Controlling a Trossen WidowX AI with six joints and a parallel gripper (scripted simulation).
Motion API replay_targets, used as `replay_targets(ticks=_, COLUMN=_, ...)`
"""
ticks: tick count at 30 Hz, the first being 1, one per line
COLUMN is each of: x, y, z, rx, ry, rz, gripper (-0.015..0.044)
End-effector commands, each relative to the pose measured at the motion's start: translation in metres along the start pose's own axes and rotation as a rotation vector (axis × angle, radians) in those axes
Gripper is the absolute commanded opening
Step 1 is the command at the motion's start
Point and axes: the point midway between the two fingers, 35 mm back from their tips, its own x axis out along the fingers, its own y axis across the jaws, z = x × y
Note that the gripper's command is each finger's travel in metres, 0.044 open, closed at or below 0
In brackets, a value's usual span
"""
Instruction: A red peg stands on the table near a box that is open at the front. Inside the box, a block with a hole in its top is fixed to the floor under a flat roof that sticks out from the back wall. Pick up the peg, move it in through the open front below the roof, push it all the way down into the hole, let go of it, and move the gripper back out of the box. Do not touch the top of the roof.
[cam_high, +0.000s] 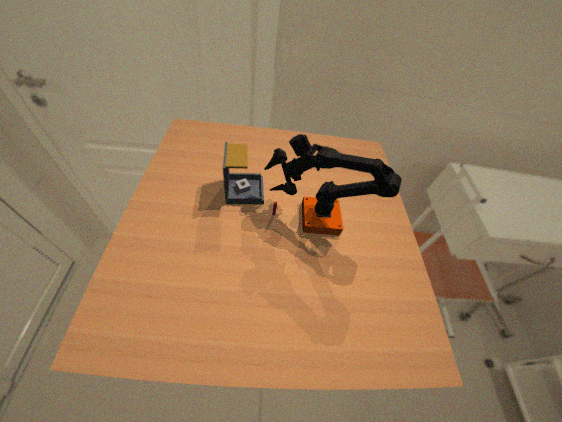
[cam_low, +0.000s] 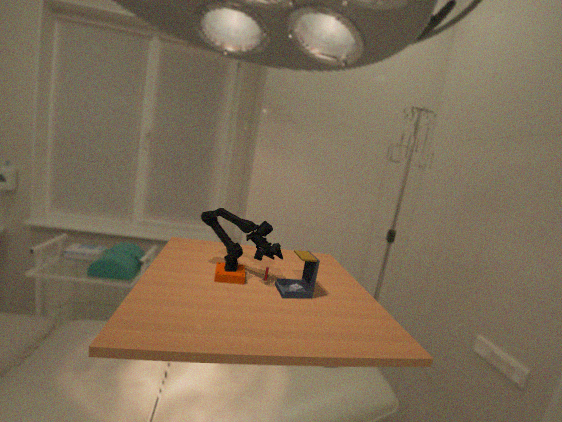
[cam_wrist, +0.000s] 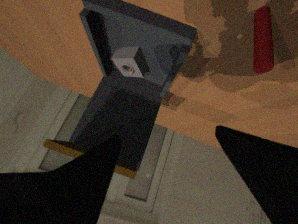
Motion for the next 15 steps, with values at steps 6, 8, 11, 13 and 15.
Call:
replay_targets(ticks=6, x=0.011, y=-0.059, z=0.003, rx=0.215, ry=0.037, rz=-0.221, gripper=0.044)
replay_targets(ticks=8, x=0.012, y=-0.071, z=0.003, rx=0.258, ry=0.037, rz=-0.267, gripper=0.044)
replay_targets(ticks=11, x=0.012, y=-0.075, z=0.004, rx=0.274, ry=0.036, rz=-0.284, gripper=0.044)
replay_targets(ticks=13, x=0.012, y=-0.075, z=0.004, rx=0.274, ry=0.036, rz=-0.284, gripper=0.044)
replay_targets(ticks=15, x=0.012, y=-0.075, z=0.004, rx=0.274, ry=0.036, rz=-0.284, gripper=0.0414)
